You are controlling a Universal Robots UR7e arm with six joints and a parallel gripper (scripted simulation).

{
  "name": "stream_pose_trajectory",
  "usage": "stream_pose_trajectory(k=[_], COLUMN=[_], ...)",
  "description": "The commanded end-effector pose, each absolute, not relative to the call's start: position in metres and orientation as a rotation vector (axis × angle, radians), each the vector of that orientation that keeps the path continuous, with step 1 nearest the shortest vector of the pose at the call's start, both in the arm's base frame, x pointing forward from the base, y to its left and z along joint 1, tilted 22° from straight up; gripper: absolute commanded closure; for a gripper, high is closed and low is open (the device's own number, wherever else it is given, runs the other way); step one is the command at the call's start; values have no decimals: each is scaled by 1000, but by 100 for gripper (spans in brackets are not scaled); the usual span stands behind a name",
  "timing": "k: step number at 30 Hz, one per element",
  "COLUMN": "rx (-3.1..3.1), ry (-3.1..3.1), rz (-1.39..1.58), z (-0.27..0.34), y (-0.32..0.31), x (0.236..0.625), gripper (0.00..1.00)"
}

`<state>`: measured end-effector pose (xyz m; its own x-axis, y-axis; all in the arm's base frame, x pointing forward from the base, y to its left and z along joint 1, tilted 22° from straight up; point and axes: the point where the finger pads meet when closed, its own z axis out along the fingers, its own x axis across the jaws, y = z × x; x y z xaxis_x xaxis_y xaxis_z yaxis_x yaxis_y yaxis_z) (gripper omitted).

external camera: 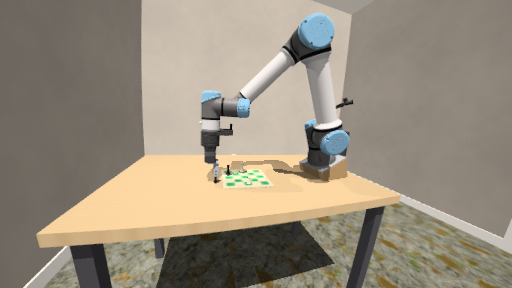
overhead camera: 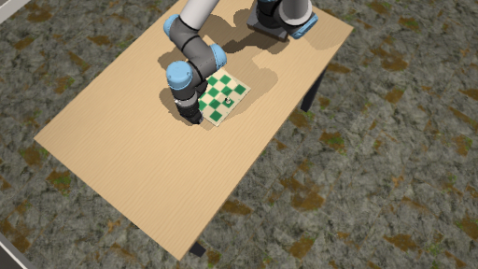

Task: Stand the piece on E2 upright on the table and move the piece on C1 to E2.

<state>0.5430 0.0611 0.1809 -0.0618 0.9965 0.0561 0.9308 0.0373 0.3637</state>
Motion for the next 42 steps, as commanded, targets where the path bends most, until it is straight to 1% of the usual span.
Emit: stream_pose_trajectory(k=[1,9,15,16,42], rx=[1990,1990,1990,1990,1987], ry=[2096,2096,2096,2096,2098], rz=[455,455,455,455,454], z=[210,233,238,238,238], y=[59,57,56,56,56], x=[532,523,521,521,521], gripper=[32,32,32,0,0])
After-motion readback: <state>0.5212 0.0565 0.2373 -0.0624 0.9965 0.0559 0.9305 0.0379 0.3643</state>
